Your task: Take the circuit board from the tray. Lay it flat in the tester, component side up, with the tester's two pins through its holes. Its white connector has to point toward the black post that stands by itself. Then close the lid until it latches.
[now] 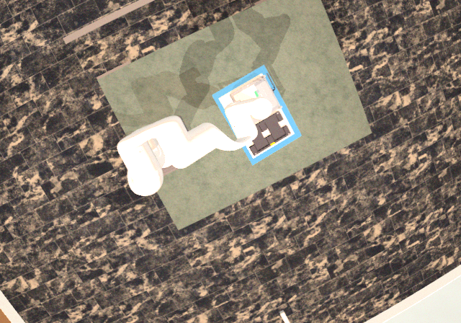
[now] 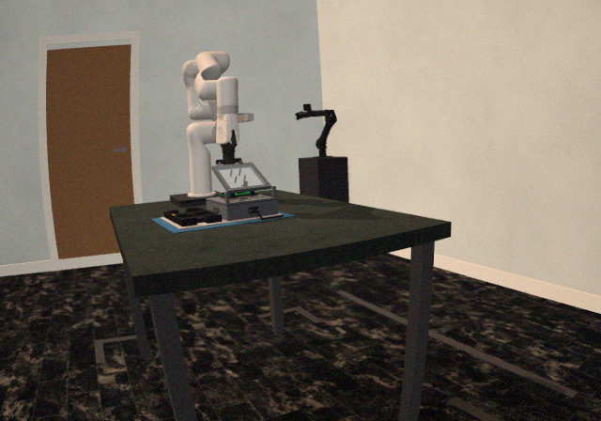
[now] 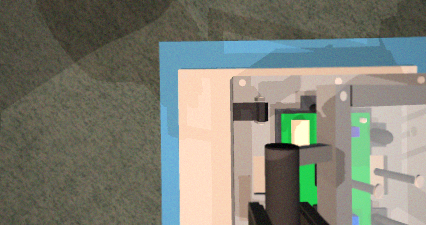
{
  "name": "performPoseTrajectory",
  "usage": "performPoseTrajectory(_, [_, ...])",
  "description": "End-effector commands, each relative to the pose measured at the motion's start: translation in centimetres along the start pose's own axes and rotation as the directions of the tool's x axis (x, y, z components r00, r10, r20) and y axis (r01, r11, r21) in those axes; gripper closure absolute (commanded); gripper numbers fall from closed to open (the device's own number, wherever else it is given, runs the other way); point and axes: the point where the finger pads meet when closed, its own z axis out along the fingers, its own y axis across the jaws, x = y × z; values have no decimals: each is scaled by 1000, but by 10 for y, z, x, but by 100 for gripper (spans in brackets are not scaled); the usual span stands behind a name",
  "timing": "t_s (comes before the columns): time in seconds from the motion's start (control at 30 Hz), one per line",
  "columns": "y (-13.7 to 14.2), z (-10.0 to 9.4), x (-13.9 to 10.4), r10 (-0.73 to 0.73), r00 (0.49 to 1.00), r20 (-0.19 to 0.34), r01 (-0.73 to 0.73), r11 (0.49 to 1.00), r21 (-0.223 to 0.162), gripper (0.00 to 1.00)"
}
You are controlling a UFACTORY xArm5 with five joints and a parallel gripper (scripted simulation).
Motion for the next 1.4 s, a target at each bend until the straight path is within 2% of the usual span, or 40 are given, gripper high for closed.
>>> performPoseTrajectory(0.0, [-1,3,0,0,1000,0,0,1000,-5,100])
performPoseTrajectory(0.5, [-13,31,0,0,1000,0,0,1000,-4,100])
performPoseTrajectory(1.37, [-20,59,0,0,1000,0,0,1000,-4,100])
